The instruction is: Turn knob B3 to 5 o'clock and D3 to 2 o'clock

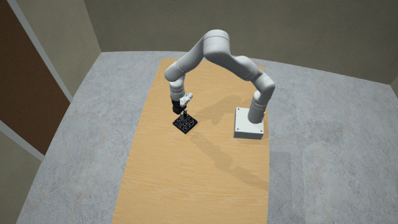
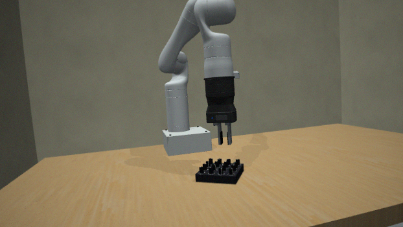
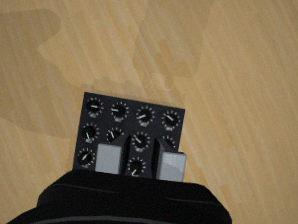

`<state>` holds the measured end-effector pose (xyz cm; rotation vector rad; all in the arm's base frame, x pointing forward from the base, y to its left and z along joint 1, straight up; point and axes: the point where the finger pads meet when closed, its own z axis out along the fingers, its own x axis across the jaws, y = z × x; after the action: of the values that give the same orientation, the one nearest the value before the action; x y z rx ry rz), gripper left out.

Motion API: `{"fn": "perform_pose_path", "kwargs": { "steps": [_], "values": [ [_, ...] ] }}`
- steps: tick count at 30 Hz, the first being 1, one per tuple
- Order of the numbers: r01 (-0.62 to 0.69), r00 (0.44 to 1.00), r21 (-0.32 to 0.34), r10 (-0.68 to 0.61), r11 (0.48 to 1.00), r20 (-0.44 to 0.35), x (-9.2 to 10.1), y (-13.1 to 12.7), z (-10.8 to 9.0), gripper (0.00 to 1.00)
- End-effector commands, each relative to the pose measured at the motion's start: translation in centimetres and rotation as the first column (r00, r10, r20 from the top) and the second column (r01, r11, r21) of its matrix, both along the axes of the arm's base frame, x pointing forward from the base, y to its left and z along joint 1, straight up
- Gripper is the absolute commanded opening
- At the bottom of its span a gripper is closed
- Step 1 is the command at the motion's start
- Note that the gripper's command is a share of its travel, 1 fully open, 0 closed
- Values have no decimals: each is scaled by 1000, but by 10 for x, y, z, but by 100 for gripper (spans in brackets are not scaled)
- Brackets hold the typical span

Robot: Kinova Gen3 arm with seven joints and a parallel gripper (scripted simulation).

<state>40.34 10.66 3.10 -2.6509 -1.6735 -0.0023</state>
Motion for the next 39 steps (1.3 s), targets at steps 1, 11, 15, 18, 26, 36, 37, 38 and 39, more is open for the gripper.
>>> {"fn": "perform_pose_path", "kwargs": {
  "steps": [1,11,15,18,26,36,37,38,39],
  "values": [
    [0,1000,1,0,1000,2,1,0,1,46],
    [0,1000,1,0,1000,2,1,0,1,46],
    [0,1000,1,0,1000,2,1,0,1,46],
    [0,1000,1,0,1000,2,1,0,1,46],
    [0,1000,1,0,1000,1,0,0,-2,46],
    [0,1000,1,0,1000,1,0,0,-9,46],
    [0,1000,1,0,1000,1,0,0,-10,46],
    [0,1000,1,0,1000,1,0,0,-11,46],
    [0,1000,1,0,1000,1,0,0,-13,46]
  ]
}}
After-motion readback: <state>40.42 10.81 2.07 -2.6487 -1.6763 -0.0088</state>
